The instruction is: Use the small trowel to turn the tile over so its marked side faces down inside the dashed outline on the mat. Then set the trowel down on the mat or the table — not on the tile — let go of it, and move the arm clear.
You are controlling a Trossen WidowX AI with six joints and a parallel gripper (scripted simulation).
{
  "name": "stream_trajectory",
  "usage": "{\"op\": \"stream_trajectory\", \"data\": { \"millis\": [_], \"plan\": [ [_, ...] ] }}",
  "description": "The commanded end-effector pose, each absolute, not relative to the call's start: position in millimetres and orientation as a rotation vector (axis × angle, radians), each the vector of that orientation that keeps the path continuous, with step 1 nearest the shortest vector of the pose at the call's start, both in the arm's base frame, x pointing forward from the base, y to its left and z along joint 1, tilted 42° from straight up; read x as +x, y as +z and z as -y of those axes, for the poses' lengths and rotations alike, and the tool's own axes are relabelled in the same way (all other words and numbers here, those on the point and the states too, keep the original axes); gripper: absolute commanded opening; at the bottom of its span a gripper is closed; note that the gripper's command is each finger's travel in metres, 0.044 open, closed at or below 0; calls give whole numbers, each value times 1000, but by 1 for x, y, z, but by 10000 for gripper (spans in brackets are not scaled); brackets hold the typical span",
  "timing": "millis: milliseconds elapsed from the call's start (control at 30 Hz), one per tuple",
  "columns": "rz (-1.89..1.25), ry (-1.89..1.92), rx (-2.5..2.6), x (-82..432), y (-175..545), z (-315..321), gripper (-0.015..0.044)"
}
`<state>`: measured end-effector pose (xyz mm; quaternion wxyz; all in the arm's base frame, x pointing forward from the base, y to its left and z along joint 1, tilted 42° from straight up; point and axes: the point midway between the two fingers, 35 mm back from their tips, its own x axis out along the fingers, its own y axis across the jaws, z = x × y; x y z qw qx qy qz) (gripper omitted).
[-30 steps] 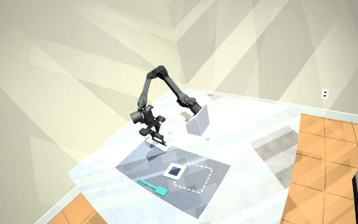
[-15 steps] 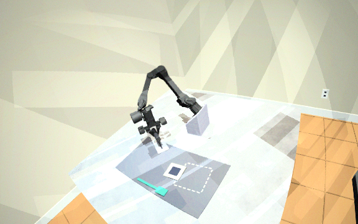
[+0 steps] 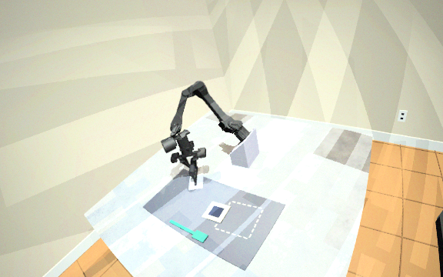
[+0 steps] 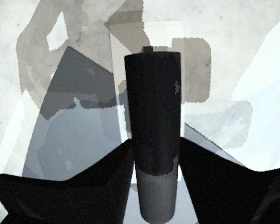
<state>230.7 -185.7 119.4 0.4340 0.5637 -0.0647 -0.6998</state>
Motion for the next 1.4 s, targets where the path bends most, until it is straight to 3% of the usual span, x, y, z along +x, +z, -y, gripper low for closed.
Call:
{"op": "stream_trajectory", "data": {
  "millis": [0,67,267,1367],
  "plan": [
    [196,-1748,1432,231,119,186,130],
    [196,-1748,1432,231,119,186,130],
    [196,-1748,1432,231,119,186,270],
    [117,-1736,1371,230,152,155,270]
  ]
}}
